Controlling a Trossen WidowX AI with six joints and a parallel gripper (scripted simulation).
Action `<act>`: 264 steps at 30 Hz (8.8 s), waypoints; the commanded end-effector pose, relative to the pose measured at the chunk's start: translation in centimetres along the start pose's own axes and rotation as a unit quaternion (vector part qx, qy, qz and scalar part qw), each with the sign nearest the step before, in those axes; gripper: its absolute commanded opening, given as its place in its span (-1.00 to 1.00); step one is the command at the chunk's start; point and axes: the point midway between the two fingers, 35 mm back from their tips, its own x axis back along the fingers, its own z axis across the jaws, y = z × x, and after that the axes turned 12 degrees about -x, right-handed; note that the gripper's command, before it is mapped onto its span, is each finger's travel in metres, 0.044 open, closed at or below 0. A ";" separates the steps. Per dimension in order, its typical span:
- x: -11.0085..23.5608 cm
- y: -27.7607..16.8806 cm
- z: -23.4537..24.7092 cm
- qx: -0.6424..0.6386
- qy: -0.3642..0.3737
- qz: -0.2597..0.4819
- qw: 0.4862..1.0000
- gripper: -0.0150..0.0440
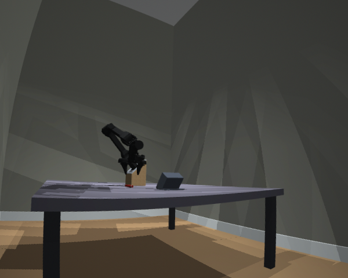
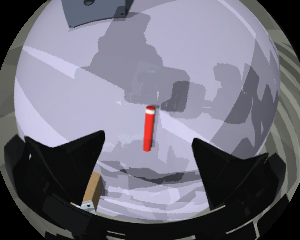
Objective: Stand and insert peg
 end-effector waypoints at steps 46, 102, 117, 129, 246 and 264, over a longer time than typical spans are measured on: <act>-7.5 0.1 -0.3 0.007 0.001 -0.001 1.000 1.00; -6.5 -0.5 -0.5 0.004 0.017 -0.081 0.997 -0.32; -5.7 -1.2 -0.6 0.004 0.030 -0.144 0.989 -0.32; -5.2 -1.8 -0.8 0.005 0.041 -0.194 0.980 -0.32; -3.8 -9.0 -2.2 0.006 0.137 -0.622 0.771 -0.32; -4.2 -9.1 -2.0 0.000 0.141 -0.617 0.774 -0.32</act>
